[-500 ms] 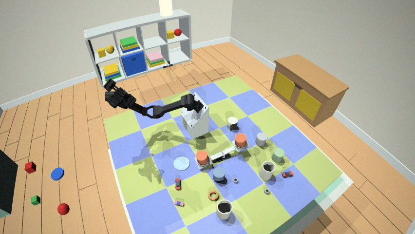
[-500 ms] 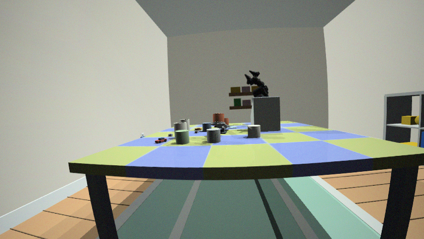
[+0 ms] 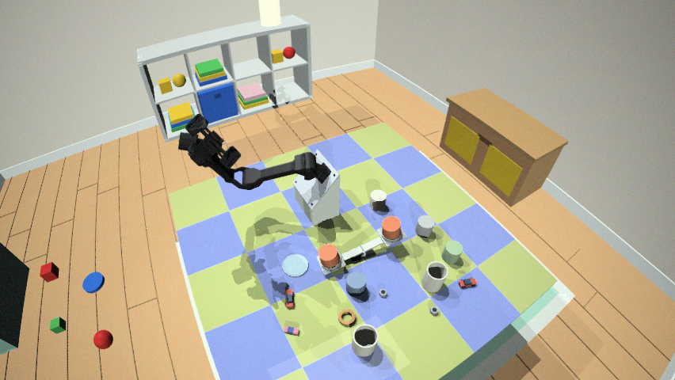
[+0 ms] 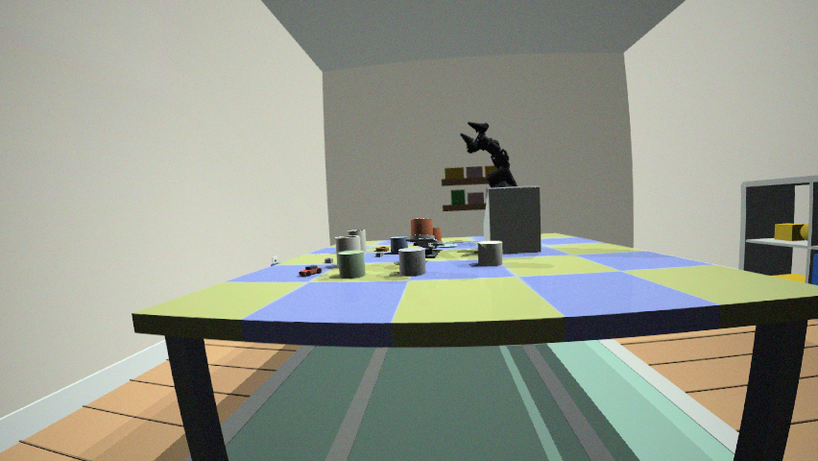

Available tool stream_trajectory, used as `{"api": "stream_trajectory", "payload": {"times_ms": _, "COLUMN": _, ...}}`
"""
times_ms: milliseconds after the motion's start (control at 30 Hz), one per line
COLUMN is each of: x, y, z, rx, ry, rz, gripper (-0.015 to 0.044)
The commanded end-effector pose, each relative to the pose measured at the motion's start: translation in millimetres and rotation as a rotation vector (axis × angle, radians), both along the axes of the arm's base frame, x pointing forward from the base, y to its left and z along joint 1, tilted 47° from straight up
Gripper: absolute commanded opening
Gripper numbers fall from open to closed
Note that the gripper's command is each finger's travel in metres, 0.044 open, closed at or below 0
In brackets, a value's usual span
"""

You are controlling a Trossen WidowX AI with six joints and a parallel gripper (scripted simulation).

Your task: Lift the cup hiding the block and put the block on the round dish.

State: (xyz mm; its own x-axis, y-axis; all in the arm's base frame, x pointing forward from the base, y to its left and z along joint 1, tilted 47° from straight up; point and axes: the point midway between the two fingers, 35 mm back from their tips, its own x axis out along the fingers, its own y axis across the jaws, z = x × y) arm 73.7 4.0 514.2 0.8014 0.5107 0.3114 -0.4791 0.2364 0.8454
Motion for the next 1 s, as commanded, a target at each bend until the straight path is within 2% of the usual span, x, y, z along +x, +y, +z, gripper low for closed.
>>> {"api": "stream_trajectory", "payload": {"times_ms": 0, "x": 29.7, "y": 36.9, "z": -22.2, "rx": -0.101, "ry": 0.096, "rz": -0.028, "gripper": 0.0440}}
{"api": "stream_trajectory", "payload": {"times_ms": 133, "x": 55.1, "y": 69.0, "z": -47.6, "rx": -0.203, "ry": 0.179, "rz": -0.059, "gripper": 0.0440}}
{"api": "stream_trajectory", "payload": {"times_ms": 500, "x": 80.5, "y": 88.3, "z": -75.8, "rx": -0.366, "ry": 0.217, "rz": -0.149, "gripper": 0.0440}}
{"api": "stream_trajectory", "payload": {"times_ms": 967, "x": 135.9, "y": 154.0, "z": -201.0, "rx": -0.753, "ry": 0.457, "rz": -0.262, "gripper": 0.0440}}
